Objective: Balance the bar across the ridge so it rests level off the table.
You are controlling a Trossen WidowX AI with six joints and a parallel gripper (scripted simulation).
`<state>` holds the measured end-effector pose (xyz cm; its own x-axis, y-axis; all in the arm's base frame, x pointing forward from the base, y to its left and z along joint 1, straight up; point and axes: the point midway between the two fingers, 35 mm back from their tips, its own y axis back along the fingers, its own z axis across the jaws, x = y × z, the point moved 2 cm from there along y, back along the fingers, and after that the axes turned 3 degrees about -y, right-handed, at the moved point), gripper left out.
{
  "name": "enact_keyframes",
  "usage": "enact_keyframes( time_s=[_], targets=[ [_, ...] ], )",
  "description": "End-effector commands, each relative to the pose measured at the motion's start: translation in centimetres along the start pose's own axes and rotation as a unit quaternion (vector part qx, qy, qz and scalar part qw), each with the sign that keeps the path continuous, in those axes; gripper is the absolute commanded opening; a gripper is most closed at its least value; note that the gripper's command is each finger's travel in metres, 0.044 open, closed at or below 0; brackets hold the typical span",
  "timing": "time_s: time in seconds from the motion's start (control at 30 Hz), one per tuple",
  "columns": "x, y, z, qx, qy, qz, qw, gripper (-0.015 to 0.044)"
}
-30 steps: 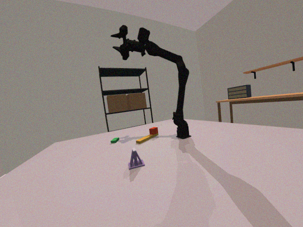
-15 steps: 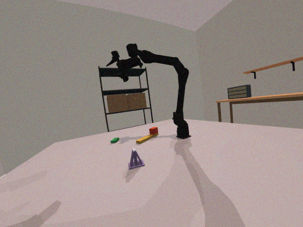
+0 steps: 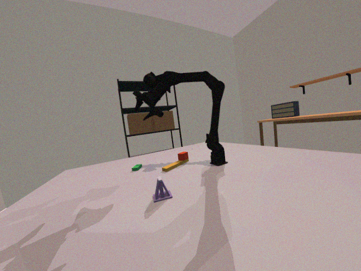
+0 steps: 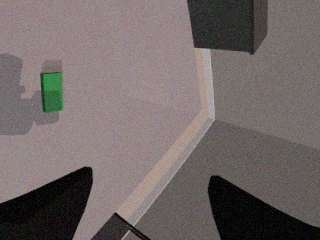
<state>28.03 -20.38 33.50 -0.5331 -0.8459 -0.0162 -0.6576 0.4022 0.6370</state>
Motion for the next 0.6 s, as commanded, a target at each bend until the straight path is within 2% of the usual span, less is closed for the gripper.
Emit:
enact_keyframes(
  time_s=[0.0,0.27,0.57],
  targets=[
    [0.1,-1.3,3.7,-0.073,-0.053,0.008,0.996,0.0315],
    [0.0,-2.2,10.8,-0.214,-0.156,0.041,0.963,0.0315],
    [-0.1,-1.2,18.4,-0.358,-0.253,0.111,0.892,0.0315]
  ],
)
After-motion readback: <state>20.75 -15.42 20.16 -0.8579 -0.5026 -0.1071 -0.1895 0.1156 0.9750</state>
